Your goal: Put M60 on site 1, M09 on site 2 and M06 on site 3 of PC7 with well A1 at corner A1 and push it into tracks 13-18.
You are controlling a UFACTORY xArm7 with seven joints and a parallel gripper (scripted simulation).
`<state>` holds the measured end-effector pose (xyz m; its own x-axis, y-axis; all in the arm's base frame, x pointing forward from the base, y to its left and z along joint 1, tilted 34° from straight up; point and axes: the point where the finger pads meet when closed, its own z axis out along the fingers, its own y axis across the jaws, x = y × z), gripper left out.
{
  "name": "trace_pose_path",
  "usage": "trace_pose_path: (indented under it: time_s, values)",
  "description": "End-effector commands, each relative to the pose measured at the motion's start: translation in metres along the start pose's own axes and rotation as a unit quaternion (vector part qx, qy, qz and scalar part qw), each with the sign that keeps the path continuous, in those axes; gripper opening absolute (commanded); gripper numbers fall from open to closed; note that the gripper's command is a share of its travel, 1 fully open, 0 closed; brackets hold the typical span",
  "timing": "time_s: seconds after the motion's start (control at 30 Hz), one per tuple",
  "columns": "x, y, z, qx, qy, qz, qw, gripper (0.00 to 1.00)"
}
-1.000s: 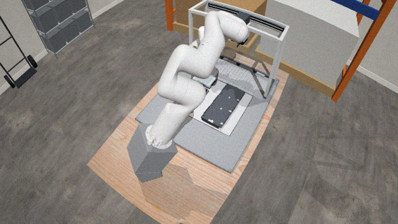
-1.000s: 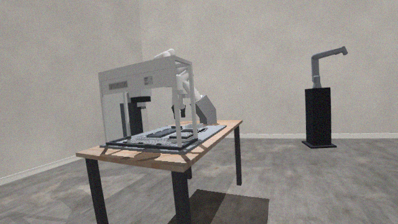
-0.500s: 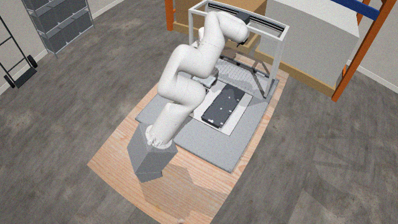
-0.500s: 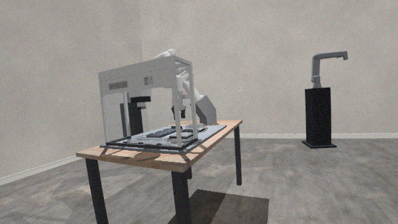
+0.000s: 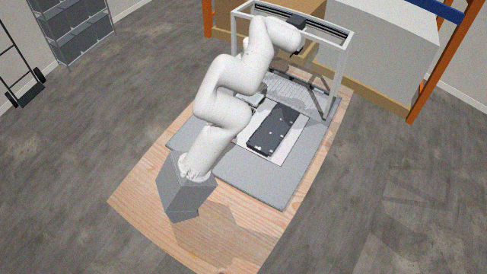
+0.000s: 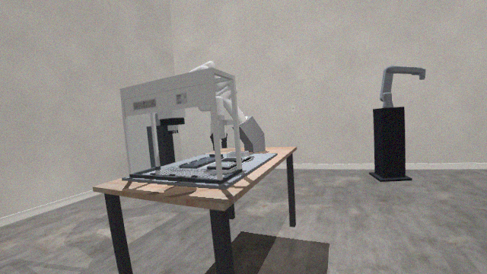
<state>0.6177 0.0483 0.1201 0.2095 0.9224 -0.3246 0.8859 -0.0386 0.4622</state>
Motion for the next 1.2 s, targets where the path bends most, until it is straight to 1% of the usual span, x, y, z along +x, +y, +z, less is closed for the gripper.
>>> trace_pose_path:
  time_s: [0.0,0.1,0.6,0.67,1.17]
  values:
    - [0.001,0.002,0.007,-0.002,0.001,0.0,1.0,1.0]
    - [0.001,0.002,0.009,-0.002,0.001,0.0,1.0,1.0]
    - [0.001,0.002,0.034,-0.002,0.001,0.0,1.0,1.0]
    - [0.001,0.002,0.034,-0.002,0.001,0.0,1.0,1.0]
    - [0.001,0.002,0.059,-0.002,0.001,0.0,1.0,1.0]
